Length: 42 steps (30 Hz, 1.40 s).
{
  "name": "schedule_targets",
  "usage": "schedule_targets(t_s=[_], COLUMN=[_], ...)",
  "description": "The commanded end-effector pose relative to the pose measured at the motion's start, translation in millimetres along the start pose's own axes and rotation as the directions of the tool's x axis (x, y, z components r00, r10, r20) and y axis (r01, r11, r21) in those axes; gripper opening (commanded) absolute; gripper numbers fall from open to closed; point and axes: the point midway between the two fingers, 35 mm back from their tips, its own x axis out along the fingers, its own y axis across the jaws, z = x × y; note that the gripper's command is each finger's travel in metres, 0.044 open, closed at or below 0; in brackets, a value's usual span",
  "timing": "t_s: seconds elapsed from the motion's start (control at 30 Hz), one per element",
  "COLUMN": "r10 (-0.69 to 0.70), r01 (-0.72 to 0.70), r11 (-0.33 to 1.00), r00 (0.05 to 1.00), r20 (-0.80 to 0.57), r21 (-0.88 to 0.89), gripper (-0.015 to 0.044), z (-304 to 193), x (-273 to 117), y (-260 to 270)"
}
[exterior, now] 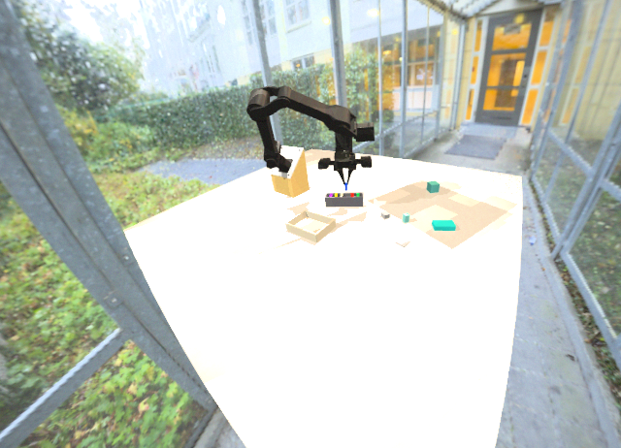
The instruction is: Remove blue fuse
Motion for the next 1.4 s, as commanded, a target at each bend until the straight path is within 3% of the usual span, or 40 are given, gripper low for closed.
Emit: schedule_targets(t_s=[0.0, 0.27, 1.07, 1.37], r10=[0.003, 0.004, 0.008, -0.002], r01=[-0.003, -0.004, -0.008, 0.002], r11=[1.0, 1.0, 1.0, 1.0], r00=[1.0, 1.0, 1.0, 1.0], r20=[-0.005, -0.006, -0.007, 0.004], r21=[0.007, 0.007, 0.006, 0.007], gripper=[0.0, 0.0, 0.0, 0.0], z=[1, 5, 150, 172], x=[-7, -14, -14, -14], y=[1, 0, -85, -110])
